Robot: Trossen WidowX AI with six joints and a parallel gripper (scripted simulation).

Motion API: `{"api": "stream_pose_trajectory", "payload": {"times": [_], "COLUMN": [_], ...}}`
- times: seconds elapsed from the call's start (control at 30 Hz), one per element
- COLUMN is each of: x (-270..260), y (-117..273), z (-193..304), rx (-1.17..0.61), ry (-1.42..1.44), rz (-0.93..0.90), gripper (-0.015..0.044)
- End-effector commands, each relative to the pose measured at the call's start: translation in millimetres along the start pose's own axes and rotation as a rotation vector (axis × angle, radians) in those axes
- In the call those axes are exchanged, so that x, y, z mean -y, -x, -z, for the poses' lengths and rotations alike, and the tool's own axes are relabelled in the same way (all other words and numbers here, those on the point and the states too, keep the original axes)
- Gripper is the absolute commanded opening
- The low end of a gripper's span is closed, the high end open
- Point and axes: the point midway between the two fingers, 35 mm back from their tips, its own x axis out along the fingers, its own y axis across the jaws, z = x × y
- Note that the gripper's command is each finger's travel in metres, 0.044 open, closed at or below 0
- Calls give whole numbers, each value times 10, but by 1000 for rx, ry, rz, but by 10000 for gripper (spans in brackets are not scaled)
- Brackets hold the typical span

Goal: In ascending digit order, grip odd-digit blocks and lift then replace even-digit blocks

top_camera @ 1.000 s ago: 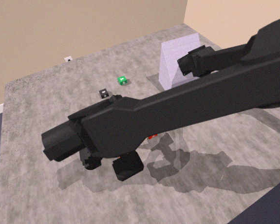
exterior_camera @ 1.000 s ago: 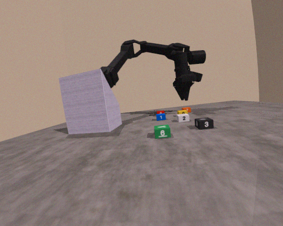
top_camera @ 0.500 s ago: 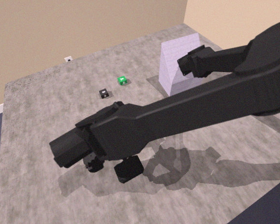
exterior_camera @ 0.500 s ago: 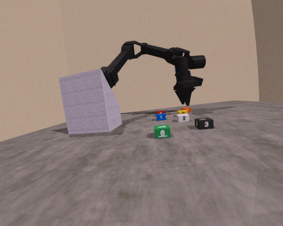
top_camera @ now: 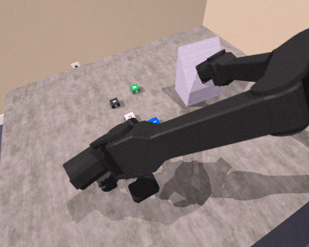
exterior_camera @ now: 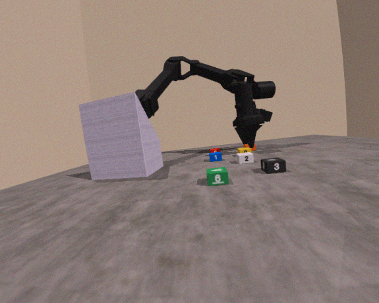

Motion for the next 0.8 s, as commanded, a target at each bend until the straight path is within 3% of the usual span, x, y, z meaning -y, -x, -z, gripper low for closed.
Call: {"api": "stream_pose_trajectory", "payload": {"times": [0.0,0.2,0.7,0.77], "x": [23,23,23,23], "y": [-27,-27,-27,-27], "z": [15,15,15,15], "rx": [-3,-3,-3,-3], "ry": [-7,-7,-7,-7], "rz": [6,6,6,6], "gripper": [269,120,120,173]}}
